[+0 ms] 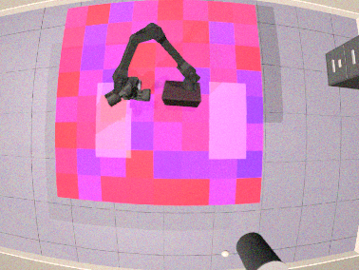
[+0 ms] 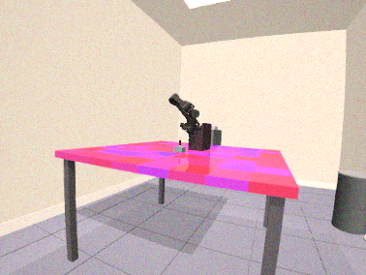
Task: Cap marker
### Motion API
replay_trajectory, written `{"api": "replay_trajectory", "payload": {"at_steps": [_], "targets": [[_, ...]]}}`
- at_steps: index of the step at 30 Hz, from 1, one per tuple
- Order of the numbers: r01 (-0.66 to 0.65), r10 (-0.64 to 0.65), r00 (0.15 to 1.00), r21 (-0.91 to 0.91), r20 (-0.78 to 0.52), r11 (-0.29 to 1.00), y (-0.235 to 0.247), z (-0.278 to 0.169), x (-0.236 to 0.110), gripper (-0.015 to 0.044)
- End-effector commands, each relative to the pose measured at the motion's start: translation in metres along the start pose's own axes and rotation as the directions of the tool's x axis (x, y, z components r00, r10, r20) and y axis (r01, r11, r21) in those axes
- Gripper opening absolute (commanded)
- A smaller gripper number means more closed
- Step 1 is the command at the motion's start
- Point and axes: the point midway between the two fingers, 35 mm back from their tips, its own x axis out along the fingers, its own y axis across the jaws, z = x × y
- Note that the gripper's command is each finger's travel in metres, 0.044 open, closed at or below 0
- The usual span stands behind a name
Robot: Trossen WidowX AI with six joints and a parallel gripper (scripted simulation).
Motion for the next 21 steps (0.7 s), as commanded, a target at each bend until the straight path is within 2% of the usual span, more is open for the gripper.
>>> {"api": "replay_trajectory", "payload": {"at_steps": [1, 15, 21], "targets": [[-0.007, 0.007, 1.0, 0.001, 0.001, 1.0, 0.009, 0.017, -0.011, 0.0], [-0.006, 0.006, 1.0, 0.002, 0.004, 1.0, 0.024, 0.076, -0.04, 0.0], [-0.006, 0.006, 1.0, 0.002, 0.004, 1.0, 0.025, 0.079, -0.041, 0.0]]}}
